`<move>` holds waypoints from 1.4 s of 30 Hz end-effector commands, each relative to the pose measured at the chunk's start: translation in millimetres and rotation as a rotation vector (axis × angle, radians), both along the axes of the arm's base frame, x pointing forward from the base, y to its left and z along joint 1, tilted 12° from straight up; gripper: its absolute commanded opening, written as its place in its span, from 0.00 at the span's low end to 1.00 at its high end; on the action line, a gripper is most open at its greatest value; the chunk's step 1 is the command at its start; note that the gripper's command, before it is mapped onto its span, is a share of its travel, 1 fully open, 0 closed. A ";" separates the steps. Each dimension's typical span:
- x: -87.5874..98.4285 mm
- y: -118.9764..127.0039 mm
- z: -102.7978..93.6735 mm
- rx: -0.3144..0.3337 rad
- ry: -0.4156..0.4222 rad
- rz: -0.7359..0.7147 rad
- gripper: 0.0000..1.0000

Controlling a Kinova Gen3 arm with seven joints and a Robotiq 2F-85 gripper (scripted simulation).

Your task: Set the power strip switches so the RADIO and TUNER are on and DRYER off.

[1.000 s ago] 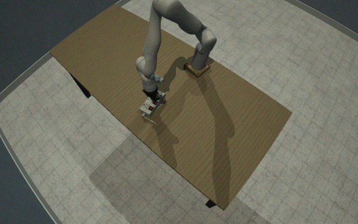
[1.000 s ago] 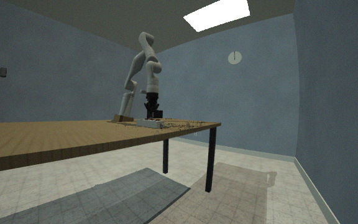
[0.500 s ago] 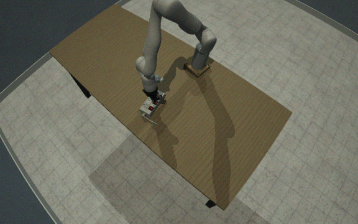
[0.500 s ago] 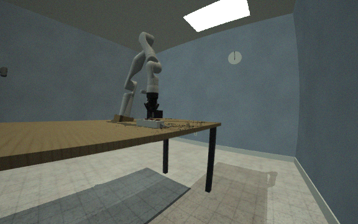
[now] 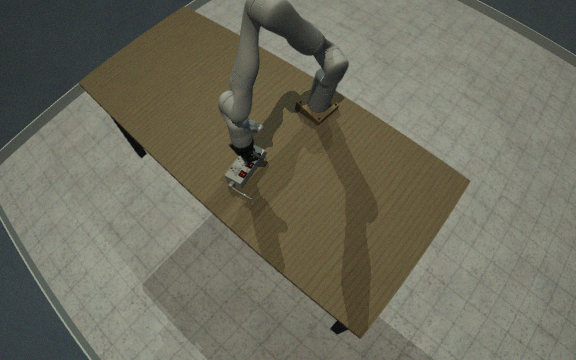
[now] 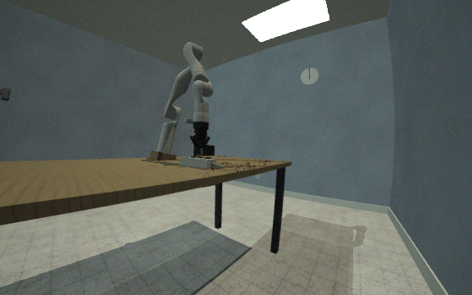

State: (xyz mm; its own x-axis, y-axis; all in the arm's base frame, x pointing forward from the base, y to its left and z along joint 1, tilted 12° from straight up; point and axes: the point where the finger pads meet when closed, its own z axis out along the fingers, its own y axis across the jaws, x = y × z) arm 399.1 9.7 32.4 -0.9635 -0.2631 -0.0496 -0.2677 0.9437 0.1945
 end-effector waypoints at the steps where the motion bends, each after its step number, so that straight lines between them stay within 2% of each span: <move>1: 0.5 -2.1 -0.9 -0.001 -0.001 -0.011 0.00; 42: -0.2 -0.1 -11.1 -0.001 -0.001 -0.011 0.00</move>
